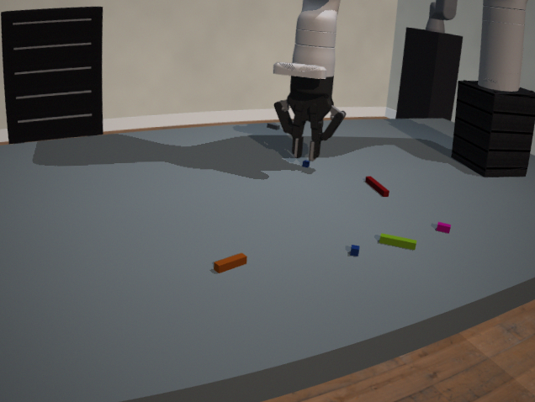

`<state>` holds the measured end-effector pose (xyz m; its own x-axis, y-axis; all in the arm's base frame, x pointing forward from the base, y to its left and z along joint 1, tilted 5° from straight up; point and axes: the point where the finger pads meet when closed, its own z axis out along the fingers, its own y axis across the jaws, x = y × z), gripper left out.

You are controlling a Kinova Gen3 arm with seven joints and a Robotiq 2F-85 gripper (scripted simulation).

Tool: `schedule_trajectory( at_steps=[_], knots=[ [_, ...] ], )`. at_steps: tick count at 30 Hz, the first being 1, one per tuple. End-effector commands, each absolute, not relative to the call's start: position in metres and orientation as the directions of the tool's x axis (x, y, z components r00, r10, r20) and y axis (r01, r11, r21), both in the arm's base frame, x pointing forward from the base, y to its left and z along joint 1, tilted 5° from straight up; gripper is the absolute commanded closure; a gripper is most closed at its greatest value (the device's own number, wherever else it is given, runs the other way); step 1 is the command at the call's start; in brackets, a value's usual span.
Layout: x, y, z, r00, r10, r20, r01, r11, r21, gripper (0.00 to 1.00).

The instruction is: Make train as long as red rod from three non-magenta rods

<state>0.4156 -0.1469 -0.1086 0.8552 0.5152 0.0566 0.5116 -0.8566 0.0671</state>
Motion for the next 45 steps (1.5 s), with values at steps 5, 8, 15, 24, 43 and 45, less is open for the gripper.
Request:
schedule_trajectory(
  at_steps=[5, 8, 15, 24, 43, 45],
  knots=[
    [0.416, -0.147, -0.108, 0.855, 0.515, 0.058, 0.511, -0.857, 0.068, 0.76],
    [0.416, -0.147, -0.108, 0.855, 0.515, 0.058, 0.511, -0.857, 0.068, 0.76],
    [0.416, -0.147, -0.111, 0.855, 0.515, 0.058, 0.511, -0.857, 0.068, 0.76],
    [0.417, -0.147, -0.118, 0.855, 0.515, 0.058, 0.511, -0.857, 0.068, 0.76],
    [0.418, -0.148, -0.125, 0.855, 0.515, 0.058, 0.511, -0.857, 0.068, 0.76],
    [0.418, -0.148, -0.125, 0.855, 0.515, 0.058, 0.511, -0.857, 0.068, 0.76]
  ],
)
